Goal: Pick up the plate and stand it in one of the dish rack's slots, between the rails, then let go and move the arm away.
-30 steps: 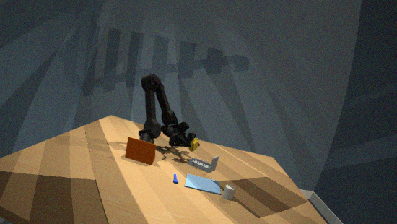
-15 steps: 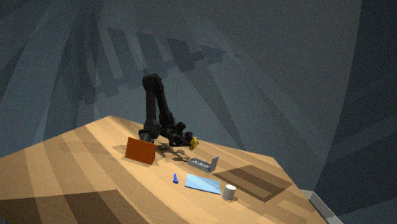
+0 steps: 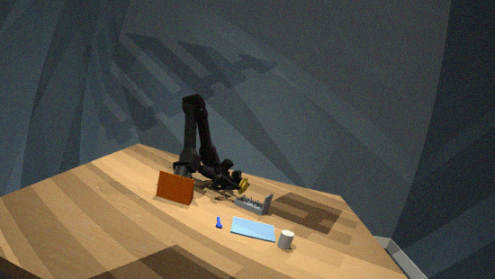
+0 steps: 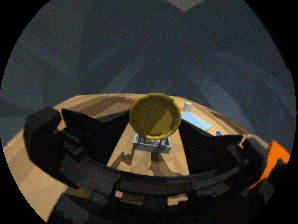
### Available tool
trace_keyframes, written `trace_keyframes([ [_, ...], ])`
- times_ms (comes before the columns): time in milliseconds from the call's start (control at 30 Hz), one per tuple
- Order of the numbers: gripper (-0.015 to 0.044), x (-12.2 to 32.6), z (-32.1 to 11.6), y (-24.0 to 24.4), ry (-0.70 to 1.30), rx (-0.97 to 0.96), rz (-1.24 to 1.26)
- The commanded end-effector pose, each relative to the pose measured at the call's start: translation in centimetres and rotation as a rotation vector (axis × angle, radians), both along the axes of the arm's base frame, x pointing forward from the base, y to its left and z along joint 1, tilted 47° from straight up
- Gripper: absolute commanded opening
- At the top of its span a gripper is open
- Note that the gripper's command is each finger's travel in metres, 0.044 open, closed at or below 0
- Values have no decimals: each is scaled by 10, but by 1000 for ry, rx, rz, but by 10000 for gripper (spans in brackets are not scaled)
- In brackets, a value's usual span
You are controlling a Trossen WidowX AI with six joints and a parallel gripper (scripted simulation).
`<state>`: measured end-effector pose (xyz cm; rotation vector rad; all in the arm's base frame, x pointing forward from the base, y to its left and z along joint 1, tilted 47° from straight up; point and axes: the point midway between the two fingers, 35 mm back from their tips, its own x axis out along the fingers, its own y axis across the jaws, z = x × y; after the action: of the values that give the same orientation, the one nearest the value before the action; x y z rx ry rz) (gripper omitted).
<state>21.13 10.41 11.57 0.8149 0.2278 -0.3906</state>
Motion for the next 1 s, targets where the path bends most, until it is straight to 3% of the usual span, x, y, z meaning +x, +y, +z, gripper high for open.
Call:
trace_keyframes([
  [0,0,4,-7,0,2,-6,-2],
  [967,0,22,-28,5,-6,14,0],
])
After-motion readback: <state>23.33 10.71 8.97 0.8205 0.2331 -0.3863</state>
